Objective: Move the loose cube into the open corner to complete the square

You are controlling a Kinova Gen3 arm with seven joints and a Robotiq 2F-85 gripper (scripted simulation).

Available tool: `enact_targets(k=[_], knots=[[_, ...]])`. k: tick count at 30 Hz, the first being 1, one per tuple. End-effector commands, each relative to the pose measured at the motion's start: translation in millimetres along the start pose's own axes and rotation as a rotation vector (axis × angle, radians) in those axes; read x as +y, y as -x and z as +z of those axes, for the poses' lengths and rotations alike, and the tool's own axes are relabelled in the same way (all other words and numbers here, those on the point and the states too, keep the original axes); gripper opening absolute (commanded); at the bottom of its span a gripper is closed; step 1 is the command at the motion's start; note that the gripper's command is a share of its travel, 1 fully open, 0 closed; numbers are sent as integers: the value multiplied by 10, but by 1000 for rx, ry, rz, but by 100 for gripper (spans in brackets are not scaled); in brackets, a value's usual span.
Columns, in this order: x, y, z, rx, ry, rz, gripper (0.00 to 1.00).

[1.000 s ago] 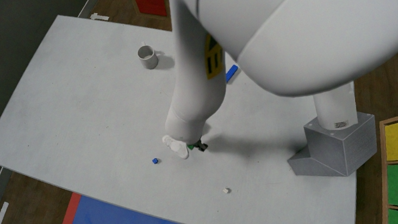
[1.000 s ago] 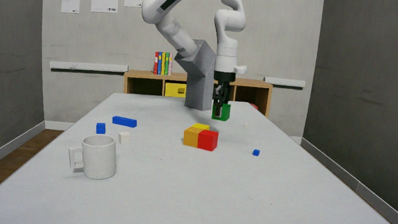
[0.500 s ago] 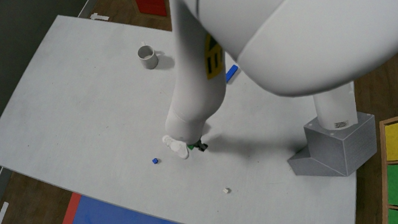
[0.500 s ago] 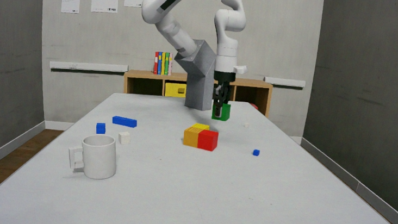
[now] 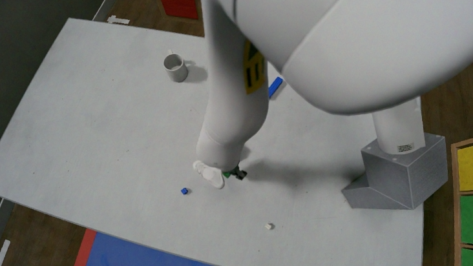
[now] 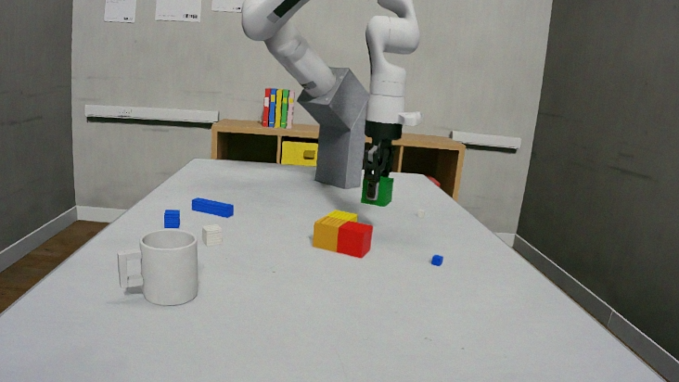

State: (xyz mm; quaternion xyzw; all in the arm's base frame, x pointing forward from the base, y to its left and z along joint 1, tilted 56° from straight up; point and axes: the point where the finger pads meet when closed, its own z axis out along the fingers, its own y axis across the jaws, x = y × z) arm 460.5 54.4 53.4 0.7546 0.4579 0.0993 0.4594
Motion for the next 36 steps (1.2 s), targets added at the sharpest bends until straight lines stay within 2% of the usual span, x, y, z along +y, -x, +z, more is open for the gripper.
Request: enact_targets(k=[1, 24, 36], knots=[[-1, -3, -4, 1, 0, 7, 10], [1, -19, 135, 4, 0, 7, 10], [1, -23, 311, 4, 0, 7, 10]])
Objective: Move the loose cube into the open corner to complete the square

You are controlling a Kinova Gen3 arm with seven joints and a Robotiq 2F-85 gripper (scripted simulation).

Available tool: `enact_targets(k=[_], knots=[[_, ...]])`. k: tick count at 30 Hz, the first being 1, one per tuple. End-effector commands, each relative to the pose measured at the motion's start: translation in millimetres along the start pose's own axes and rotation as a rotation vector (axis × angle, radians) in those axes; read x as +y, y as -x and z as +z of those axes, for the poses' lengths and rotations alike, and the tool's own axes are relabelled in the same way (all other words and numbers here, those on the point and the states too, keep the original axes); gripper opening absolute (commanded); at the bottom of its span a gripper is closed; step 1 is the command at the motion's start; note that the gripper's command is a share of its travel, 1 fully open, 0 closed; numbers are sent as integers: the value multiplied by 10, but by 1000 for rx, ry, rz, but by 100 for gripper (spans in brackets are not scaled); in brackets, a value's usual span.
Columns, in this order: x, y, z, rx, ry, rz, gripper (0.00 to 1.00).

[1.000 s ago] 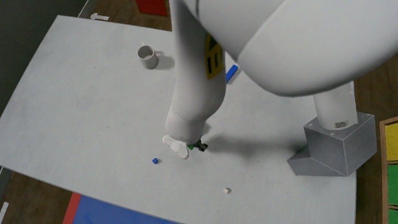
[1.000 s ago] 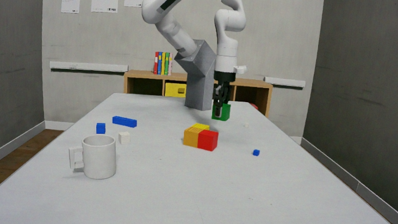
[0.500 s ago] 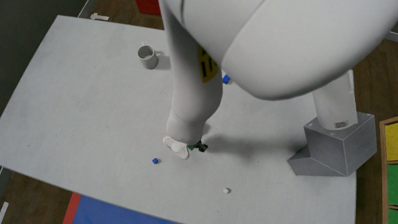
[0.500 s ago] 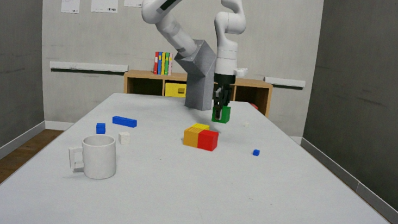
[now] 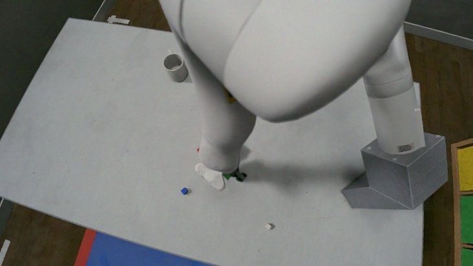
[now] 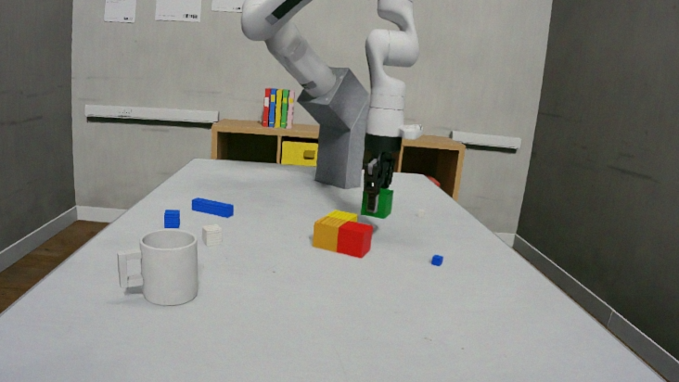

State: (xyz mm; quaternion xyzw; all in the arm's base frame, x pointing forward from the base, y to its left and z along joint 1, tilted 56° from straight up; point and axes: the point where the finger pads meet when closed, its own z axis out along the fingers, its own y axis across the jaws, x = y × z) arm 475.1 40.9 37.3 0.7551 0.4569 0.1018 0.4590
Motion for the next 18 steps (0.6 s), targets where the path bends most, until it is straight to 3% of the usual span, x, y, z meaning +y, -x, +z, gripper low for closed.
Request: enact_targets(k=[1, 18], knots=[[18, -2, 73, 1, -1, 3, 10], [17, -1, 316, 1, -2, 3, 10]])
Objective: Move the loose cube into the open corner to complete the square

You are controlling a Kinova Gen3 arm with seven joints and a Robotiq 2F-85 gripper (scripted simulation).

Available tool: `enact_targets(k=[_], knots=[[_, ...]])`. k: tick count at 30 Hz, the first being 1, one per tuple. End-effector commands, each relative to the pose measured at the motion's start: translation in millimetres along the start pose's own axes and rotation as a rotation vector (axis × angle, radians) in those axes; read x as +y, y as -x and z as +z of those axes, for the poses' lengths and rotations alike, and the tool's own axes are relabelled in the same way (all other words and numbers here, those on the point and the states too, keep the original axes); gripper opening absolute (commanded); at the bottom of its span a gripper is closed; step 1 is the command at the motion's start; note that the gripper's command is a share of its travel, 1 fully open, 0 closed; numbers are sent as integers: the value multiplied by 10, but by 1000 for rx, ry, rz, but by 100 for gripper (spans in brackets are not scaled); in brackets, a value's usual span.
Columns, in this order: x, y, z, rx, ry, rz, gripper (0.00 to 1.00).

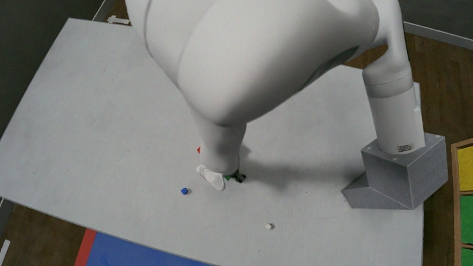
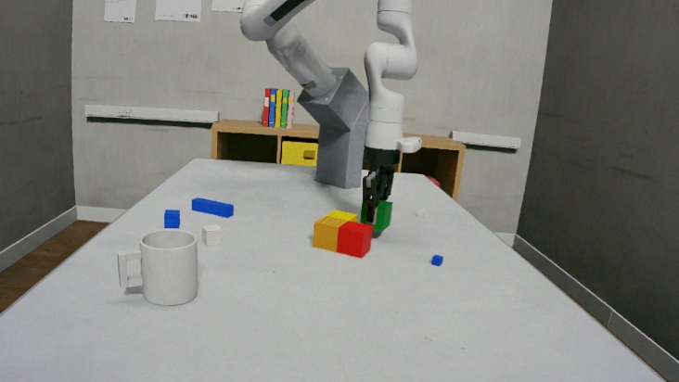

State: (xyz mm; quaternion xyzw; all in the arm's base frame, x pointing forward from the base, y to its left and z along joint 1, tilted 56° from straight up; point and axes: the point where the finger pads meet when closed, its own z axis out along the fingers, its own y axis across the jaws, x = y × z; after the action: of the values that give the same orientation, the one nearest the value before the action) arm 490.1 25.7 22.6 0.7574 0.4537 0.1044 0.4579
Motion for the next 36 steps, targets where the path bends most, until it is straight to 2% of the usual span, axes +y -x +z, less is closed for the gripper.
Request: enact_targets(k=[1, 19, 36], knots=[[20, 3, 72, 0, -1, -6, 10], [26, 34, 249, -7, 2, -8, 10], [27, 42, 278, -10, 3, -9, 10]])
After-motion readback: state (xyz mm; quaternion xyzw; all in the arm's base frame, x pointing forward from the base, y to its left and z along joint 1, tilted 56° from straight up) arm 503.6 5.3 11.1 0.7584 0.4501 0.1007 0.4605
